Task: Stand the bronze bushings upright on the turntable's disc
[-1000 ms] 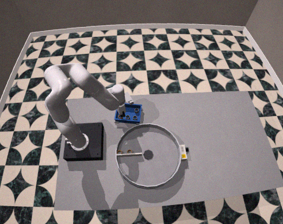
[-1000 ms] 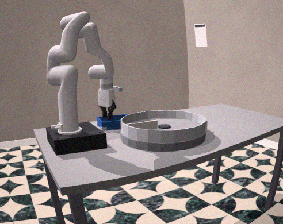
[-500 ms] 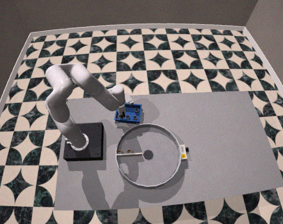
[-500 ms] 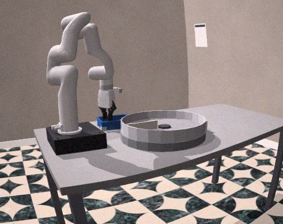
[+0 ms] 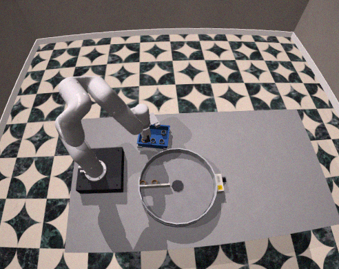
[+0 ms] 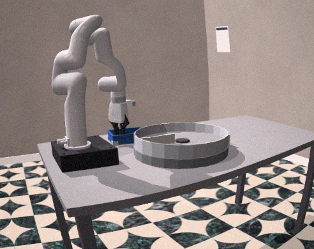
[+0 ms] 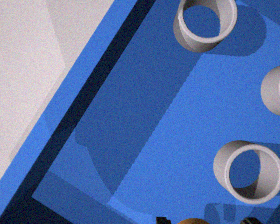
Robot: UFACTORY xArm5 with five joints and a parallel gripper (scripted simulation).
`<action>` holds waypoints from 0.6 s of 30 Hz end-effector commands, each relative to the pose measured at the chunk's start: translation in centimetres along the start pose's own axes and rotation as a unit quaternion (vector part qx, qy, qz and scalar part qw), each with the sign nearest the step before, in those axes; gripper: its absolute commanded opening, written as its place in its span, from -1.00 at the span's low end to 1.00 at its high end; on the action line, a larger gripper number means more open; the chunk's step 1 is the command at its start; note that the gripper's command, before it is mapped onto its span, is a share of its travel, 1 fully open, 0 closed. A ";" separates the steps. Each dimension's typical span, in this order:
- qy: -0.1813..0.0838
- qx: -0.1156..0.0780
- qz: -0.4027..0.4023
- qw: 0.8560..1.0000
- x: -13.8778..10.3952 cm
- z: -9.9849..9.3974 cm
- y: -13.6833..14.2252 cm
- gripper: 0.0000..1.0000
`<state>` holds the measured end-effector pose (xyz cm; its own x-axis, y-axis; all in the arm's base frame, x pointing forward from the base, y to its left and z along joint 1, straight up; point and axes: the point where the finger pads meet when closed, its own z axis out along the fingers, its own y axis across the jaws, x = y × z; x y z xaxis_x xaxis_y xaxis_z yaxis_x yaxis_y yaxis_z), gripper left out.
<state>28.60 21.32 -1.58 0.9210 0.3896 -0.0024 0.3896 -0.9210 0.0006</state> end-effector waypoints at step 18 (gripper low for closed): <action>0.002 0.000 0.000 1.000 0.1 0.7 0.0 -0.18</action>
<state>28.59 21.31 -2.01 0.9210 0.3896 -0.0026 0.3896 -0.9210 0.0007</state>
